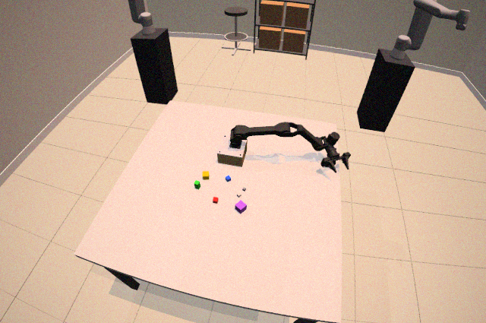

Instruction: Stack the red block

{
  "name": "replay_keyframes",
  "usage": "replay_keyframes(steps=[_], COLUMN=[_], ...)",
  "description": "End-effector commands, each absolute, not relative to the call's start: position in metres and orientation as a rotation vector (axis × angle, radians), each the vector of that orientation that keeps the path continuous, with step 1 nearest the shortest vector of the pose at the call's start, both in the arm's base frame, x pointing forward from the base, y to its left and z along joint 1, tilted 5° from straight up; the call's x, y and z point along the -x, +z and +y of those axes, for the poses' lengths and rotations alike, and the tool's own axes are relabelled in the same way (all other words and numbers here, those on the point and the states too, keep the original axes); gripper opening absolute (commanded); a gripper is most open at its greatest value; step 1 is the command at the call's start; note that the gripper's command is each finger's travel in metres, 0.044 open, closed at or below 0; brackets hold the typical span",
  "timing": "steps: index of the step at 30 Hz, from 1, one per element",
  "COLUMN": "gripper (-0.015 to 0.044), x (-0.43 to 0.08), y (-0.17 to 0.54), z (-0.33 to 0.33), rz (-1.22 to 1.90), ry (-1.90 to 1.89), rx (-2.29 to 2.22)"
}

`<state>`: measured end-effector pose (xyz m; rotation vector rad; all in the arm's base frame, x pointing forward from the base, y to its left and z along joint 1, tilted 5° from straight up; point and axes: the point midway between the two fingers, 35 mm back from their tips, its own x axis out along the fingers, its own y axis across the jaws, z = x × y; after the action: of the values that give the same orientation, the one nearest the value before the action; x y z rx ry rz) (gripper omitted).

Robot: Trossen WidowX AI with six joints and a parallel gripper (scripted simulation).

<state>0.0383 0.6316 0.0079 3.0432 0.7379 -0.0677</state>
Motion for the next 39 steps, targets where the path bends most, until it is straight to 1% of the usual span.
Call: replay_keyframes(steps=[1, 2, 12, 22, 30, 39], gripper=[0.0426, 0.044, 0.044, 0.044, 0.044, 0.044], x=[-0.04, -0.044, -0.129, -0.213, -0.298, -0.39], y=[0.008, 0.009, 0.024, 0.035, 0.045, 0.049], z=[0.632, 0.632, 0.627, 0.605, 0.561, 0.48], rz=[0.737, 0.735, 0.672, 0.565, 0.382, -0.002], ry=[-0.07, -0.076, -0.22, -0.398, -0.624, -0.927], rx=[-3.046, -3.053, -3.206, -3.367, -3.545, -3.742])
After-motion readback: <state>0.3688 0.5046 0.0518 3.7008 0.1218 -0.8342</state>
